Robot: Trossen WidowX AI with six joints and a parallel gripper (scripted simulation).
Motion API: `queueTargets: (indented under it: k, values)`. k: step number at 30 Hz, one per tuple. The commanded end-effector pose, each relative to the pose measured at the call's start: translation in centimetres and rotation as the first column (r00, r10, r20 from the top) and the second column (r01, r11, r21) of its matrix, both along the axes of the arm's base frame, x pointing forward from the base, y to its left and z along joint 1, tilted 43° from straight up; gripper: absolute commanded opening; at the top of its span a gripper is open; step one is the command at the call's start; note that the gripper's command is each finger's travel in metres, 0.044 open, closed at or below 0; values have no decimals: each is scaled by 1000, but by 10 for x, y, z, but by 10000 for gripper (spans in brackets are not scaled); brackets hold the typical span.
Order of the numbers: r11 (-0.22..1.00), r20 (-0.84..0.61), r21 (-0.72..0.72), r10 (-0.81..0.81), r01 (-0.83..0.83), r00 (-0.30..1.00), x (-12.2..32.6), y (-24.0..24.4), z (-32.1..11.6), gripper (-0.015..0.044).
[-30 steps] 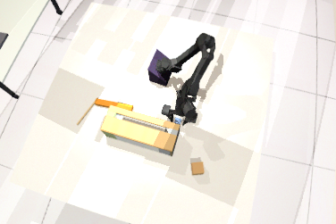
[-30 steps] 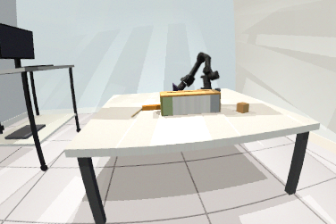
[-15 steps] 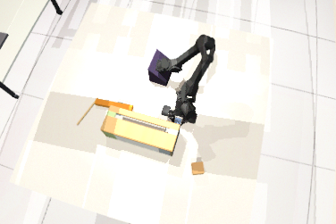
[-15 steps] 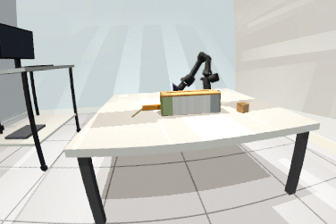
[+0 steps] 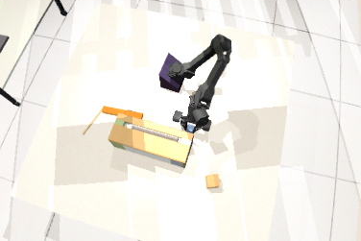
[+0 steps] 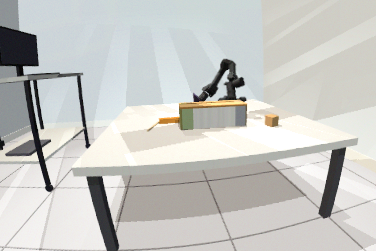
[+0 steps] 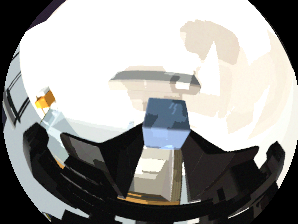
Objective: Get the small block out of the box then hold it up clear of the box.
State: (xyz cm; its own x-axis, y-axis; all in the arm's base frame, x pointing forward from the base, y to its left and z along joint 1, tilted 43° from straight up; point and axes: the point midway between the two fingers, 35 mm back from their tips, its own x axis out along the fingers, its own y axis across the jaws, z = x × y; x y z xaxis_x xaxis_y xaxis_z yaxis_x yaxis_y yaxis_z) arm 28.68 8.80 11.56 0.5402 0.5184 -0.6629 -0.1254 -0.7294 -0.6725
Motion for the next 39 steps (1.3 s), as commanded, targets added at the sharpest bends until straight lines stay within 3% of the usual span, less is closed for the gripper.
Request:
queueTargets:
  k: [1,8,20,30,39]
  values:
    - [1000,20,1,-1,0,1000,-3,-13,19,0]
    - [1000,5,16,-17,17,1000,-5,-18,25,0]
    - [910,-308,221,-275,350,911,-12,-29,22,0]
    - [722,-580,285,-394,630,713,-17,-37,21,0]
    - [491,-788,245,-402,836,467,-23,-44,21,0]
